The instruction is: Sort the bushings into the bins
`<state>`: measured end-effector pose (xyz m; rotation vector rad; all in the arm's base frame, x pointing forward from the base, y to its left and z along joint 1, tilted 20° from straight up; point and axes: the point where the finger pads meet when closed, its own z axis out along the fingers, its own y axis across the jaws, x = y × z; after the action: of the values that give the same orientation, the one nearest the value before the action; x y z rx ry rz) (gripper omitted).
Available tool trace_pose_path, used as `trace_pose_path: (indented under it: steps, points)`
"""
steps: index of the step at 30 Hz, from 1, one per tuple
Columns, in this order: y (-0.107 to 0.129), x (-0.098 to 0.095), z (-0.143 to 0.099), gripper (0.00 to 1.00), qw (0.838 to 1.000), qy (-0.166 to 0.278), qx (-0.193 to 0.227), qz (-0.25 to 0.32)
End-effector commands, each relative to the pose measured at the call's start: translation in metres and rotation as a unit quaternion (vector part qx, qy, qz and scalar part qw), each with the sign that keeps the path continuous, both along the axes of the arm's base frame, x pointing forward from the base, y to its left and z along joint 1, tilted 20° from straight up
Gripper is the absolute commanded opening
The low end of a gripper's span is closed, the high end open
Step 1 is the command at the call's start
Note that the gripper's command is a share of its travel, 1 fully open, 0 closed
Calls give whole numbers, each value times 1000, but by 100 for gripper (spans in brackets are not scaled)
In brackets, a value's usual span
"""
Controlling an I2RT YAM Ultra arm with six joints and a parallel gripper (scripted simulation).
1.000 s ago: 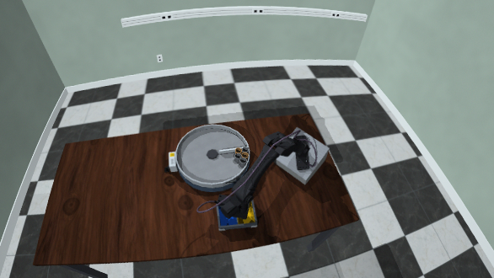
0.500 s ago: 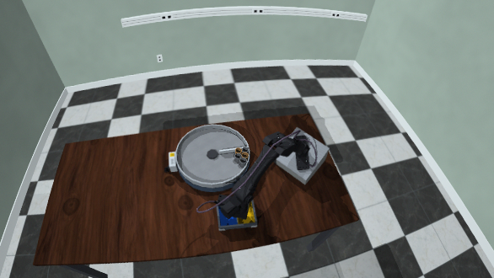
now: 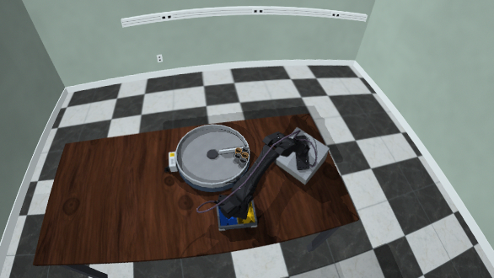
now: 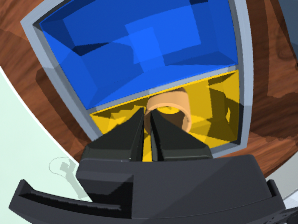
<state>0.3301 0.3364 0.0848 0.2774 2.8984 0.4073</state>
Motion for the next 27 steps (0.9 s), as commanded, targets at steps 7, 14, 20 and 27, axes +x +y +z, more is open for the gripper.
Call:
trace_pose_path:
  steps: [7, 14, 20, 27]
  points:
    - [5, 3, 11, 0, 1000, -16, 9, -1]
    - [7, 4, 16, 0, 1000, -21, 15, -1]
    - [6, 3, 14, 0, 1000, -21, 15, -1]
    - [3, 2, 13, 0, 1000, -18, 11, -2]
